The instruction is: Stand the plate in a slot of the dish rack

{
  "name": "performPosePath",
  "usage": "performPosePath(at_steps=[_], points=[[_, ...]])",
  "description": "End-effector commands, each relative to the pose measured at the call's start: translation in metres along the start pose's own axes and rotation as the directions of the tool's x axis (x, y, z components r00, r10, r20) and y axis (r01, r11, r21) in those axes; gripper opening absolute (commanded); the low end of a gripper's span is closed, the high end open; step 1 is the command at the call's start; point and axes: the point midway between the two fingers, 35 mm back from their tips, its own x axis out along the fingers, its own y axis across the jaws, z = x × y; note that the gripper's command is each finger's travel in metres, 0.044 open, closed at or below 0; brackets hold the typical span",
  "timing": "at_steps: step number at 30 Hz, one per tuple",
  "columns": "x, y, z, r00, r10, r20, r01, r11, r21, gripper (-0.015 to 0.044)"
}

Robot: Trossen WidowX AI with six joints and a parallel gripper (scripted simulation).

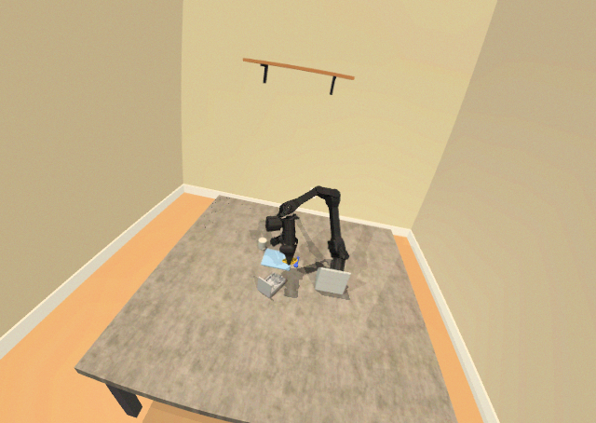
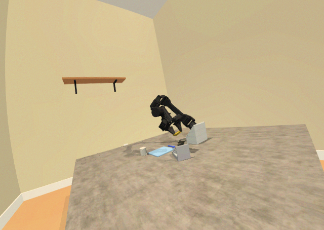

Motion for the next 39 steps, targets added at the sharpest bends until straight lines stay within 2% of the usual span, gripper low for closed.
performPosePath(at_steps=[1,11,22,31,39], points=[[0.008,0.000,0.001,0.998,0.065,-0.014,-0.066,0.995,-0.070,0.0000],[0.026,-0.001,0.005,0.972,0.234,-0.031,-0.234,0.941,-0.246,0.0000],[0.041,-0.003,0.010,0.912,0.410,-0.008,-0.372,0.819,-0.437,0.0000],[0.050,-0.006,0.015,0.842,0.538,0.039,-0.415,0.692,-0.590,0.0000],[0.055,-0.010,0.019,0.766,0.634,0.100,-0.386,0.579,-0.718,0.0000]])
